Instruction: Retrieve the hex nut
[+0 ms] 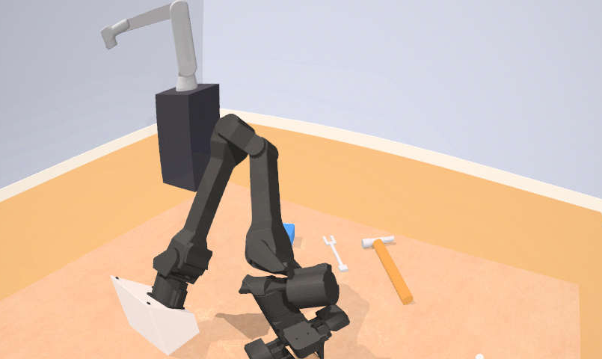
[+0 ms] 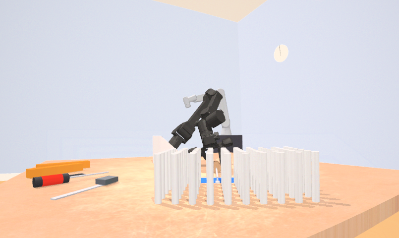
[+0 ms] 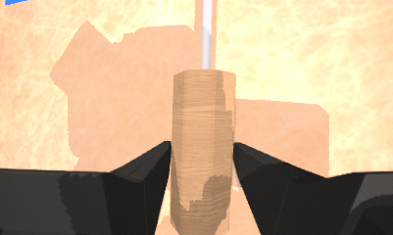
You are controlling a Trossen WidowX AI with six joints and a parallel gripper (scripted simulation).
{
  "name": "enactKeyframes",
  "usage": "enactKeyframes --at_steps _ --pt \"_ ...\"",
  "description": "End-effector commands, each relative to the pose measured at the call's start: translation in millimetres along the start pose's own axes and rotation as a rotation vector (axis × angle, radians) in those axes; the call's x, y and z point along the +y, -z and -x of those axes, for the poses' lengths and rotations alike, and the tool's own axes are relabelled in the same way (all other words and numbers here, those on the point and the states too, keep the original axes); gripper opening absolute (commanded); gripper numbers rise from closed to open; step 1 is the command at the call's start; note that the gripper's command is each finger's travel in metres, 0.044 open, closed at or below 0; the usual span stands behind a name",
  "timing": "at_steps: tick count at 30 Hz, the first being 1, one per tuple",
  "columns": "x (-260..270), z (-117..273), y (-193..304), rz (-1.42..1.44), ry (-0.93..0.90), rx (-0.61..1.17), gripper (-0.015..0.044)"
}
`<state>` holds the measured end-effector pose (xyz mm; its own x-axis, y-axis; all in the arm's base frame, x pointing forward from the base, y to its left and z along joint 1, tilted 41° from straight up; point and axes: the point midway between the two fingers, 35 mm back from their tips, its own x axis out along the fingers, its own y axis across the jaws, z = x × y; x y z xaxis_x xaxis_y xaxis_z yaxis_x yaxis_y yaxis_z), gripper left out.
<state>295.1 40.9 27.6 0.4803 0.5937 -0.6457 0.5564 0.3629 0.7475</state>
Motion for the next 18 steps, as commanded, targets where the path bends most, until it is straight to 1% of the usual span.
enactKeyframes --at_steps 1,18 --pt "0.0 1.1 1.7 -0.003 0.002 -0.005 0.0" --pt "-0.1 3.4 9.8 -0.003 0.002 -0.005 0.0"
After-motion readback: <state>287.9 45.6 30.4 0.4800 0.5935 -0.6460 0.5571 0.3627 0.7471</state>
